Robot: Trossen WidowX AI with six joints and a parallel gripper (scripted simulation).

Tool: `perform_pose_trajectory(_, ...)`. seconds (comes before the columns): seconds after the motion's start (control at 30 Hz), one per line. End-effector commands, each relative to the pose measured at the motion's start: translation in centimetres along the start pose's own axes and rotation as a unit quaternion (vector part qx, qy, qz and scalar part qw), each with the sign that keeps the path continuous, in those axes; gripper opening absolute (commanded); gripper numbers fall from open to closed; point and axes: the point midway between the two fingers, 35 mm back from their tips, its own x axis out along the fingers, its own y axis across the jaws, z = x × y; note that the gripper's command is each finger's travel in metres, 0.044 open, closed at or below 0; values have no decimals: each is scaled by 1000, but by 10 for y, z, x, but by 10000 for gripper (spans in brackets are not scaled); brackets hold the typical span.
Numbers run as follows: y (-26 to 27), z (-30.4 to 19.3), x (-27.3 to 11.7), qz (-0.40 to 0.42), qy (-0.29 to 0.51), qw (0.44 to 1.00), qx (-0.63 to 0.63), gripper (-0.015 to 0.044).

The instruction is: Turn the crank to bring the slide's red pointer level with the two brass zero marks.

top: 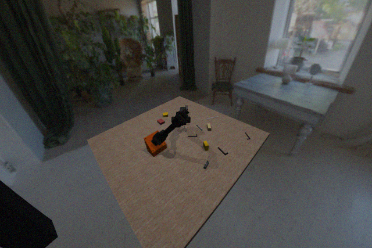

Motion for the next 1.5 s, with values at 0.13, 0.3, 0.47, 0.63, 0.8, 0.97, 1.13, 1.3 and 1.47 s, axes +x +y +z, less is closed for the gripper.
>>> perform_pose_trajectory(0.13, 6, -14, 10, 8, 5, 1000, -4, 440)
perform_pose_trajectory(0.3, 6, -20, 15, 8, 5, 1000, -4, 440)
perform_pose_trajectory(0.47, 7, -27, 20, 7, 6, 1000, -4, 440)
perform_pose_trajectory(0.63, 7, -28, 21, 7, 6, 1000, -4, 440)
perform_pose_trajectory(0.8, 7, -28, 21, 7, 6, 1000, -4, 361)
perform_pose_trajectory(0.97, 7, -28, 21, 7, 6, 1000, -4, 230)
perform_pose_trajectory(1.13, 7, -28, 21, 7, 6, 1000, -4, 99)
perform_pose_trajectory(1.3, 7, -28, 21, 7, 6, 1000, -4, 0)
perform_pose_trajectory(1.47, 6, -28, 21, 7, 6, 1000, -4, 0)
